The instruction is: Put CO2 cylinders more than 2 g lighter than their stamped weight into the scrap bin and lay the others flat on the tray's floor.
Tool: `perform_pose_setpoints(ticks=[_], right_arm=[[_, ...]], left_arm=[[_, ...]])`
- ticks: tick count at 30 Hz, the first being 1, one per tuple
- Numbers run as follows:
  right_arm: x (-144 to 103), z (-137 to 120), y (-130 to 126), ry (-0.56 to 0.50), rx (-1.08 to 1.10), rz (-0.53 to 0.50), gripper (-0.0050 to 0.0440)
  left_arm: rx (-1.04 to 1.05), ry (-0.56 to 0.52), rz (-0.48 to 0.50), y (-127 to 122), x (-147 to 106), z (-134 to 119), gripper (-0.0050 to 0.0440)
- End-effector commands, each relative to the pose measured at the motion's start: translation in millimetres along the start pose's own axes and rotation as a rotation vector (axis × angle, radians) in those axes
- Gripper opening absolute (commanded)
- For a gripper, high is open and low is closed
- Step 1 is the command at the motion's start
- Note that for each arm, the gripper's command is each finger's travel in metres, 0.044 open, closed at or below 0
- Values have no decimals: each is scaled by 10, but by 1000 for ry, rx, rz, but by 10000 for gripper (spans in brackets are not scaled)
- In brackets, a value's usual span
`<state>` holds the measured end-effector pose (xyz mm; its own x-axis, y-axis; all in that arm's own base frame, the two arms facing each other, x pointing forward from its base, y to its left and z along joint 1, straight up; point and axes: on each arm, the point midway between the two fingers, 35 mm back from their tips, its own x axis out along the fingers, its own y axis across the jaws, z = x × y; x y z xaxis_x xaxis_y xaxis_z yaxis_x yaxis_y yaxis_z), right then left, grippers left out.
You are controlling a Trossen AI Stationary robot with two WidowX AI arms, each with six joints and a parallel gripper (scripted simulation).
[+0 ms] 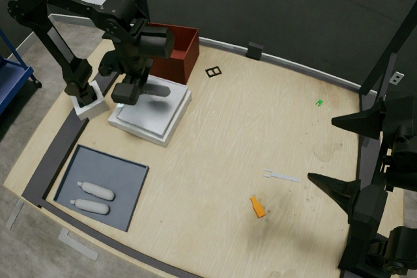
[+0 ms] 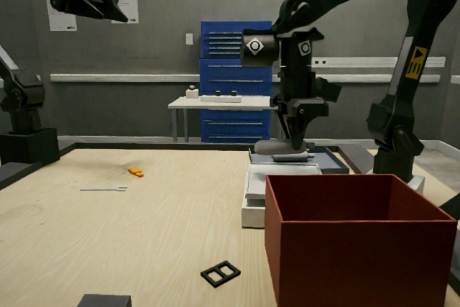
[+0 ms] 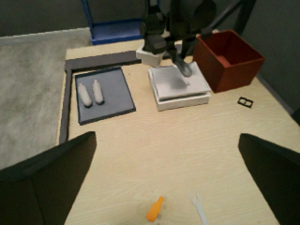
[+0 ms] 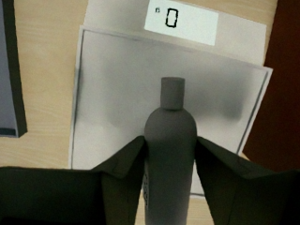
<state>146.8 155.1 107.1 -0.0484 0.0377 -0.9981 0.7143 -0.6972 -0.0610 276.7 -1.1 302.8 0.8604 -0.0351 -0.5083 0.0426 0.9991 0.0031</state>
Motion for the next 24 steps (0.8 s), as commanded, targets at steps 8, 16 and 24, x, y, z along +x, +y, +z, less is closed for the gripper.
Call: perform_pose_setpoints(ticks=[8, 16, 24], right_arm=[[32, 30, -55, 19, -1, 1, -50], [161, 29, -46, 11, 1, 1, -50], [176, 13, -45, 21, 0, 1, -50]], left_arm=[[4, 26, -12, -55, 293, 146, 440], [17, 11, -35, -219, 955, 341, 440], [31, -1, -62, -496, 1743, 374, 440]])
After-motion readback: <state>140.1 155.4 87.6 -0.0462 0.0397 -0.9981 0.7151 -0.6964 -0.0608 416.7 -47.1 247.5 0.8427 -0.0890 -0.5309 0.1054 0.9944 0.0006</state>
